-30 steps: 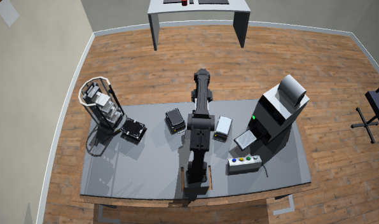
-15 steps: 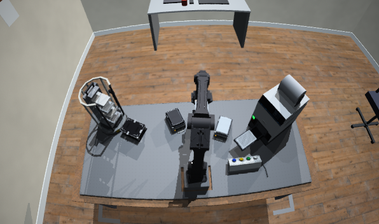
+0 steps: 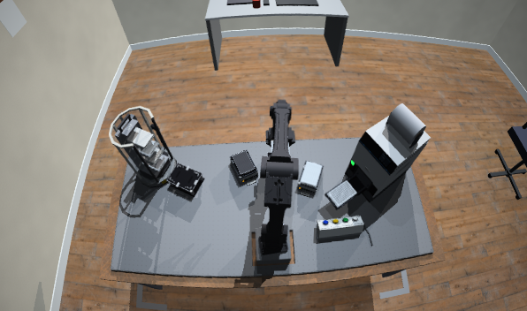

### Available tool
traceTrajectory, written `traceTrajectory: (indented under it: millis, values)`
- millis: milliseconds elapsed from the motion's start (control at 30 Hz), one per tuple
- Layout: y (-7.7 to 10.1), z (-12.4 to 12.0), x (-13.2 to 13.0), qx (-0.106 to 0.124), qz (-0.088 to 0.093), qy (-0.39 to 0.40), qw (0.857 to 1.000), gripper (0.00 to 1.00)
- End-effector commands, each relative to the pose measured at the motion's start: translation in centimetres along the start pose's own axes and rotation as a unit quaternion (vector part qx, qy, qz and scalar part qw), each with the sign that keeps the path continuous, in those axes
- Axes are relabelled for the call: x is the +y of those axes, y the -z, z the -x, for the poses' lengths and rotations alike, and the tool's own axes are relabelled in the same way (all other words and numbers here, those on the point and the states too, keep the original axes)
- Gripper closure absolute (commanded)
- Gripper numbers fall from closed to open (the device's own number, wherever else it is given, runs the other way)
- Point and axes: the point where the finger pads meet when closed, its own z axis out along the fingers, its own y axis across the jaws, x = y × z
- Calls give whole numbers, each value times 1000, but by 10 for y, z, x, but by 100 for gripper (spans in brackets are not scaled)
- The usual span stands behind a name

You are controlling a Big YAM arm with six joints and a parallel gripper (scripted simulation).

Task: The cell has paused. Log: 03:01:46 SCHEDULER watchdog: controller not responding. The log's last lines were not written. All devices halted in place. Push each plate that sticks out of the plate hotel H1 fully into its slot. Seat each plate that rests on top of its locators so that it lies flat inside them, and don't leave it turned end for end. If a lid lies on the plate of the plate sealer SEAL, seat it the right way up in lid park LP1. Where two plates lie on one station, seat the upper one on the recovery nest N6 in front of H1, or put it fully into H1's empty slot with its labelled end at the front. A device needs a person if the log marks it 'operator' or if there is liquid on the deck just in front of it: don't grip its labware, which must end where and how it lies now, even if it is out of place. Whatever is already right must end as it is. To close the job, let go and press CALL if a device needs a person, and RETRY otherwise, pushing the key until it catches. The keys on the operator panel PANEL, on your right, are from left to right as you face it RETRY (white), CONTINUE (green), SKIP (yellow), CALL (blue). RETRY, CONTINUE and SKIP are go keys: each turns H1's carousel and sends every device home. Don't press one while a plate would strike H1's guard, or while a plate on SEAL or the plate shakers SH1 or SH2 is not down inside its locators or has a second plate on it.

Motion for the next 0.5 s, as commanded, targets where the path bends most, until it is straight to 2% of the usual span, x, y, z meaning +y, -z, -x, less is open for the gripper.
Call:
traceTrajectory:
  millis: [0, 467]
  values:
    - [-14, 1, -6, 4, 1, 1, 1000, 16]
    - [-26, 0, -7, 5, 1, 0, 1000, 16]
